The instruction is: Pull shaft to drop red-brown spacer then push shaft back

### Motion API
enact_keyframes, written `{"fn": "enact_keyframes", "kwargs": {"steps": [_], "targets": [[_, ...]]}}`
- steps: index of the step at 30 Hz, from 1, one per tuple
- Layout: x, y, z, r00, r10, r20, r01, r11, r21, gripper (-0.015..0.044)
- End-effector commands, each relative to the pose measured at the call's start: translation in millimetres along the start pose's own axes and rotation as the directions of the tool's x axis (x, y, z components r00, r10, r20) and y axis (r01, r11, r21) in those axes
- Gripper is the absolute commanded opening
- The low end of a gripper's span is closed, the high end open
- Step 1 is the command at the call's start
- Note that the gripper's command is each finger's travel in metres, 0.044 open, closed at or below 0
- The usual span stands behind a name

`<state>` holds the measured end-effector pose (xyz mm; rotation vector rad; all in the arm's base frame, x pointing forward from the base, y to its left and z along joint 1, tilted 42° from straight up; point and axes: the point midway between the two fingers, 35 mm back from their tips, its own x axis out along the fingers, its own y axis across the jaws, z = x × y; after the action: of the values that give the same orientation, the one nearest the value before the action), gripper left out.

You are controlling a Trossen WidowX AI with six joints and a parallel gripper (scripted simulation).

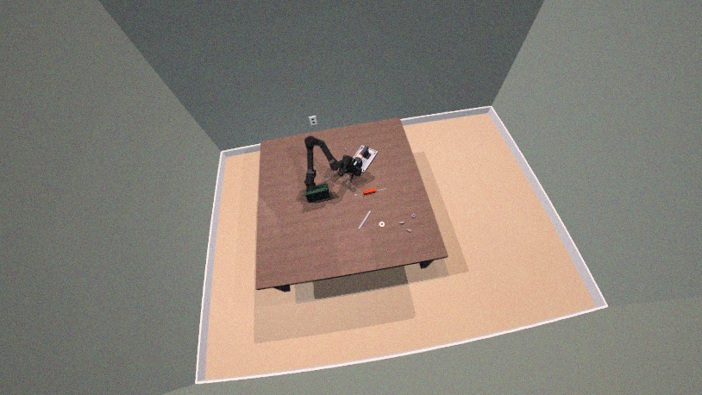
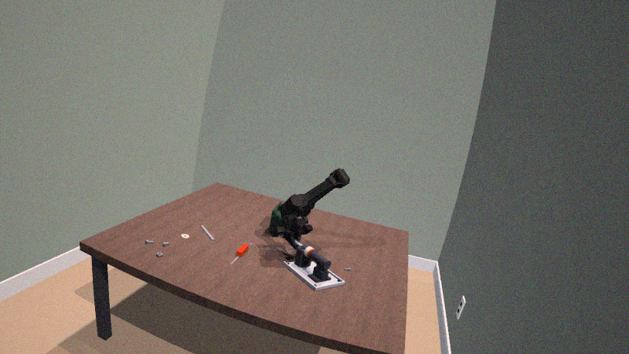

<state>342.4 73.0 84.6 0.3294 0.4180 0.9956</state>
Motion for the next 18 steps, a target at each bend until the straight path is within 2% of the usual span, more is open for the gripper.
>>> {"fn": "enact_keyframes", "kwargs": {"steps": [1, 18], "targets": [[-0.8, 0.6, -0.5, 1.0, 0.003, 0.001, -0.003, 1.0, -0.004, 0.0], [-2.1, 0.5, -1.9, 1.0, 0.003, 0.0, -0.003, 1.0, -0.004, 0.0]]}}
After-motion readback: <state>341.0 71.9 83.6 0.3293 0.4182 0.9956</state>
